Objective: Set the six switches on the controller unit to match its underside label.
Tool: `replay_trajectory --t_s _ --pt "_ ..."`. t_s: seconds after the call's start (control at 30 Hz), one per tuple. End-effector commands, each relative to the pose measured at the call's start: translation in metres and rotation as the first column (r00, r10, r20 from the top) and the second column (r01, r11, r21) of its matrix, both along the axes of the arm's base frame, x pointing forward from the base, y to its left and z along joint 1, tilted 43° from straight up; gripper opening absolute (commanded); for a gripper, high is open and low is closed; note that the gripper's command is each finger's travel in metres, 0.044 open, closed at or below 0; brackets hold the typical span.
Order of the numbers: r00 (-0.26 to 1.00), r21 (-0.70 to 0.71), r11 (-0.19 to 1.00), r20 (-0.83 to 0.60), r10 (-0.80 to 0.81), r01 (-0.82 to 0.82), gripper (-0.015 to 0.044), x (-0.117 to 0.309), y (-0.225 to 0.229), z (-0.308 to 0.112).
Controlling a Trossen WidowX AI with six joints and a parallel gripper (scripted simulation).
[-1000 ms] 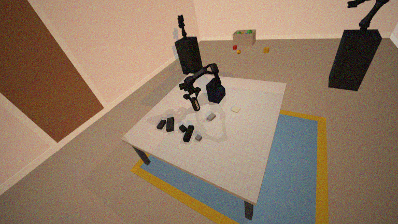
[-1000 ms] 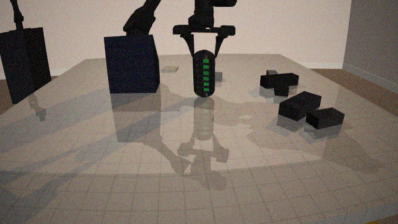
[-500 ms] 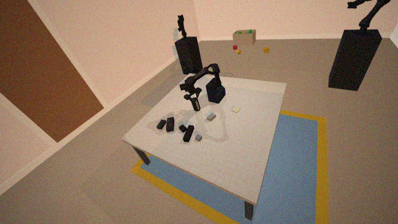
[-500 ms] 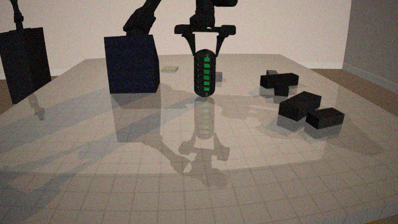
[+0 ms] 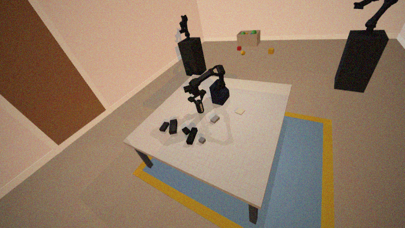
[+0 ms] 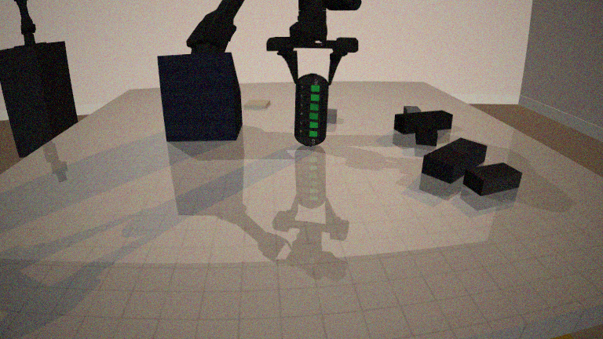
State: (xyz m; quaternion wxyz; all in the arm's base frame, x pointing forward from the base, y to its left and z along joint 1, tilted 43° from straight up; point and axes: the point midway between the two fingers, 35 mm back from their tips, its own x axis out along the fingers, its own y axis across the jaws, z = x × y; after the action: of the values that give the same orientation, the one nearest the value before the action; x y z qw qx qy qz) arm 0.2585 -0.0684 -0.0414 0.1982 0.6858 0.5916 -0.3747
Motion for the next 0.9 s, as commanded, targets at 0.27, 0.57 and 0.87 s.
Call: replay_trajectory --t_s 0.27,0.57,0.87 --pt "1.0 0.014 1.0 -0.004 0.003 -0.003 0.0338 0.002 0.013 0.005" --pt "1.0 0.014 1.0 -0.004 0.003 -0.003 0.0338 0.004 0.019 0.008" --pt "1.0 0.015 1.0 -0.004 0.003 -0.003 0.0338 0.006 0.025 0.012"
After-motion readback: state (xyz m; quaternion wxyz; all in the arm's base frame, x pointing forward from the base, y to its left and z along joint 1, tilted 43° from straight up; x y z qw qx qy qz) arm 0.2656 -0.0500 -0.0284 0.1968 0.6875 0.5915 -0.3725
